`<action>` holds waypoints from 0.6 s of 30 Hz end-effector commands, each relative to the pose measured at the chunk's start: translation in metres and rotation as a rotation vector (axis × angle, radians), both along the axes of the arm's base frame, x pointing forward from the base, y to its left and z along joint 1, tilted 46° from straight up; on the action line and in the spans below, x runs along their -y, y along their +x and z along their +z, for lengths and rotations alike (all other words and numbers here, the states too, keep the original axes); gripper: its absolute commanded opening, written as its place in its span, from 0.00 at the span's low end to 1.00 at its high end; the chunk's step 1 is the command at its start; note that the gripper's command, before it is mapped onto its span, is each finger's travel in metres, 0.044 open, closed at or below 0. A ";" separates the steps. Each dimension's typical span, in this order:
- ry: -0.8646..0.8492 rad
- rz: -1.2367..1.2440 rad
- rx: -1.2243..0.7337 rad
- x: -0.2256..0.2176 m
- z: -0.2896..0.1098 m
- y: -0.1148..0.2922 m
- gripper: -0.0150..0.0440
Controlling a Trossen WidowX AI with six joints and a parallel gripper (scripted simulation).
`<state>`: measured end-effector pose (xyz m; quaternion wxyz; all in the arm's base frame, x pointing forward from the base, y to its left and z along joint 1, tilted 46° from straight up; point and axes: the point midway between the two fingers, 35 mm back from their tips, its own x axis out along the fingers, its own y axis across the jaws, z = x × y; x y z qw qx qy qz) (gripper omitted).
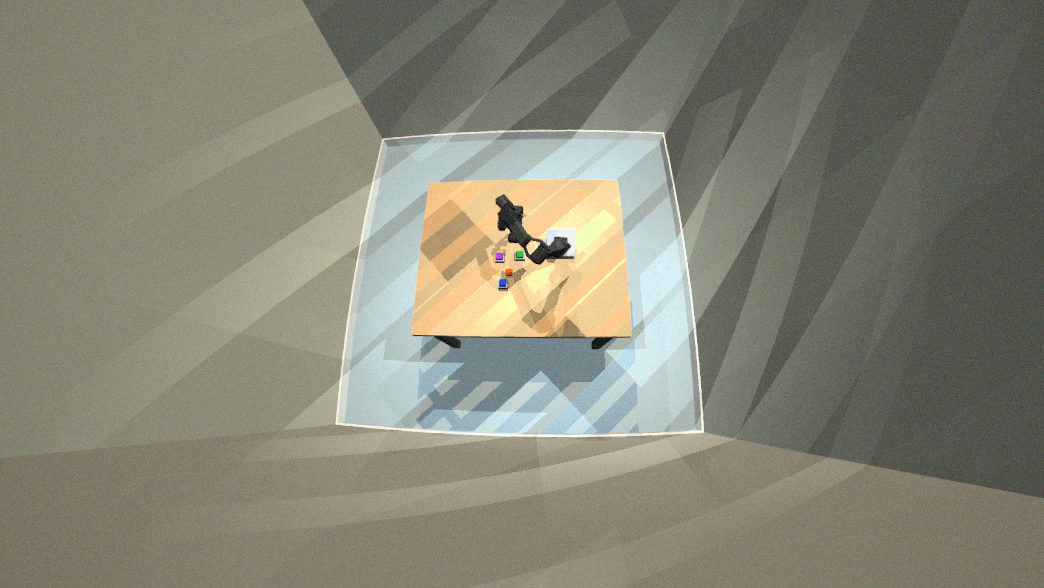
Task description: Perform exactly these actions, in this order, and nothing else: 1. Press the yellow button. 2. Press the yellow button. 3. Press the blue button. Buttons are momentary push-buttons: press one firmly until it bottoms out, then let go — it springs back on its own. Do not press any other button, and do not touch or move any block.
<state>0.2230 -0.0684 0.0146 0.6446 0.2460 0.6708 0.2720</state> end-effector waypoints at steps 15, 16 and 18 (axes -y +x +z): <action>0.054 0.022 0.031 -0.172 0.164 0.059 0.29; 0.054 0.022 0.031 -0.172 0.164 0.059 0.29; 0.052 0.023 0.031 -0.180 0.157 0.059 0.29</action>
